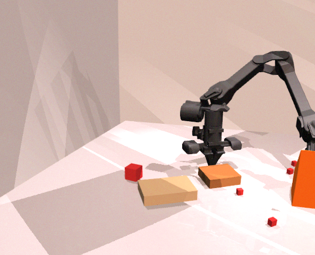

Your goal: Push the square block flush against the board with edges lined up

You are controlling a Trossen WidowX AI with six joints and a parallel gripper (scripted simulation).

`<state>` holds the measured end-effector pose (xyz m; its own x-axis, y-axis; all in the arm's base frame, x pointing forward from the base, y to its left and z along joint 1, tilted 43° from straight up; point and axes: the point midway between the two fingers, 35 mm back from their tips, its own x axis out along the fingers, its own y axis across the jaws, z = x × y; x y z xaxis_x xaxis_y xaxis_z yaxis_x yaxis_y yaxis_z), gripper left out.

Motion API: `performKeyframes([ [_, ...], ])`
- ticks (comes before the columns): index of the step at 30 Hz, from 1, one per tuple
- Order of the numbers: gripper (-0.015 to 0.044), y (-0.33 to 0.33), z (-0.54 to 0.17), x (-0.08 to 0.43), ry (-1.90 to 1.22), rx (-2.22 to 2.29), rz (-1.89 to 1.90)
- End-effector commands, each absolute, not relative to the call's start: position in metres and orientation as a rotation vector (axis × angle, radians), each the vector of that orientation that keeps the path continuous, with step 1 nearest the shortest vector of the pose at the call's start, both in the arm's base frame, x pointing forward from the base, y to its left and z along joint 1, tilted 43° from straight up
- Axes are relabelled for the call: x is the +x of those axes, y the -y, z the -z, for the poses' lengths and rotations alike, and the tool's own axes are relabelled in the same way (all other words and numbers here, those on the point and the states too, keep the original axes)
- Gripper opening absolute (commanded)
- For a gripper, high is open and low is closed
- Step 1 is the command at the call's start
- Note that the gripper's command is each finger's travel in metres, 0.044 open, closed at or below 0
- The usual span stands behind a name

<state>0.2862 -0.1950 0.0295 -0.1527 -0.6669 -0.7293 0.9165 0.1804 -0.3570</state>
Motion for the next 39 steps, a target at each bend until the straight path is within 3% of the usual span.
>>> performKeyframes([
  [1, 0.0000, 0.191, -0.025, 0.284, -0.991, 0.334, 1.426],
  [39, 0.0000, 0.160, 0.000, 0.269, -0.994, 0.335, 1.425],
])
